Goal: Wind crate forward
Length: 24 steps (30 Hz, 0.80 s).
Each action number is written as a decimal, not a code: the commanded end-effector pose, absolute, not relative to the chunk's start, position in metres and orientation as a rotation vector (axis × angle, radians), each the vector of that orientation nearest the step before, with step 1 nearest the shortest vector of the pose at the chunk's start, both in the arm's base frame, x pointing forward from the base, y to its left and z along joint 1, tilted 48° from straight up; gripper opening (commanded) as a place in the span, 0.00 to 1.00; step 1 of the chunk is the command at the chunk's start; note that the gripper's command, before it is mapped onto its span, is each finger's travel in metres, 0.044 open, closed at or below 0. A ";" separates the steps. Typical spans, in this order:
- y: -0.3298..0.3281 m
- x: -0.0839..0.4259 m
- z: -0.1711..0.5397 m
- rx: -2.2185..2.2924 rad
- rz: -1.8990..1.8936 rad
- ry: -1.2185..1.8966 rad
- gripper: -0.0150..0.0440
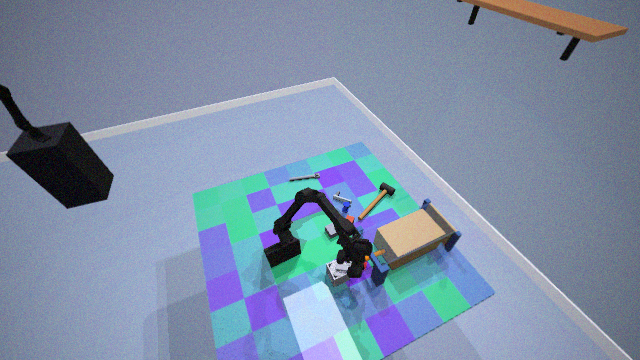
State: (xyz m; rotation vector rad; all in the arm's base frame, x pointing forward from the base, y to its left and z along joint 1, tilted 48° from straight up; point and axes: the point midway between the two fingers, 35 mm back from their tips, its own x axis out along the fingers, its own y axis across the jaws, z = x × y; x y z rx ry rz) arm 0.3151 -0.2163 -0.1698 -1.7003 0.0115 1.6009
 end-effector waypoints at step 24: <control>-0.176 0.321 -0.141 -1.661 1.596 -0.038 0.25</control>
